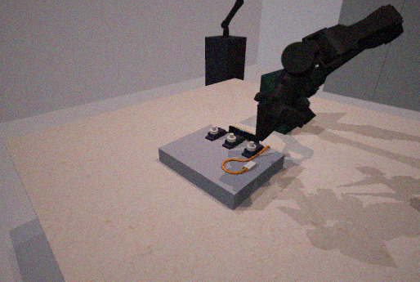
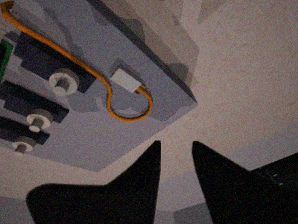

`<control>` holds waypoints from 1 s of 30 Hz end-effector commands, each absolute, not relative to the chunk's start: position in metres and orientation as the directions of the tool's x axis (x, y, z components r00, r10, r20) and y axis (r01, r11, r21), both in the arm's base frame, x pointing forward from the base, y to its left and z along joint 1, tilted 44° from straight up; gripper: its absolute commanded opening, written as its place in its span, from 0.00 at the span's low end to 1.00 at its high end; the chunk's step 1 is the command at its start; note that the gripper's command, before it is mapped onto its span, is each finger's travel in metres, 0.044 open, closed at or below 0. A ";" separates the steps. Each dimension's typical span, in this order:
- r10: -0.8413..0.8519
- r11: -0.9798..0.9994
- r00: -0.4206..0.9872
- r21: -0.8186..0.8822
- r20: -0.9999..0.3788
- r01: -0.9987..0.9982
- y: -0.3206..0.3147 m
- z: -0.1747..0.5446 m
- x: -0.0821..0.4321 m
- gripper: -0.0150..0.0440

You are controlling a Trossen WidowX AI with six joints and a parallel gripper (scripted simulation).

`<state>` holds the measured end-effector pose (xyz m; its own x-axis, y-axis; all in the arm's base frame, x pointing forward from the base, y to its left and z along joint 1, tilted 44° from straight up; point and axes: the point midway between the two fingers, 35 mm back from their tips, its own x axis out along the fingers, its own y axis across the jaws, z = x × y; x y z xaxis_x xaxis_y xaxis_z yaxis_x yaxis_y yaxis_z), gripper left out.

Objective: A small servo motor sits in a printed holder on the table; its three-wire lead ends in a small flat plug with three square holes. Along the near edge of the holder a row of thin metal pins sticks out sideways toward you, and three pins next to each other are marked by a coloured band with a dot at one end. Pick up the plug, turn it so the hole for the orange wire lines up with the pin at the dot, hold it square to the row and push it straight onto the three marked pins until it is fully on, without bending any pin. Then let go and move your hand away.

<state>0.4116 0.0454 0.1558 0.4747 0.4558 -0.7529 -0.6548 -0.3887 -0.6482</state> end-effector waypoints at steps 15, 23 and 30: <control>0.627 -0.707 0.169 -0.646 -0.761 -0.287 0.057 0.104 0.415 0.45; 0.693 -0.712 0.060 -0.695 -0.718 -0.097 0.061 0.086 0.415 0.45; 0.698 -0.710 0.051 -0.699 -0.714 -0.086 0.065 0.081 0.415 0.45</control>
<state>0.4131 0.0616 0.0833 0.0552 0.6894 -0.7222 -0.1080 -0.7150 -0.6908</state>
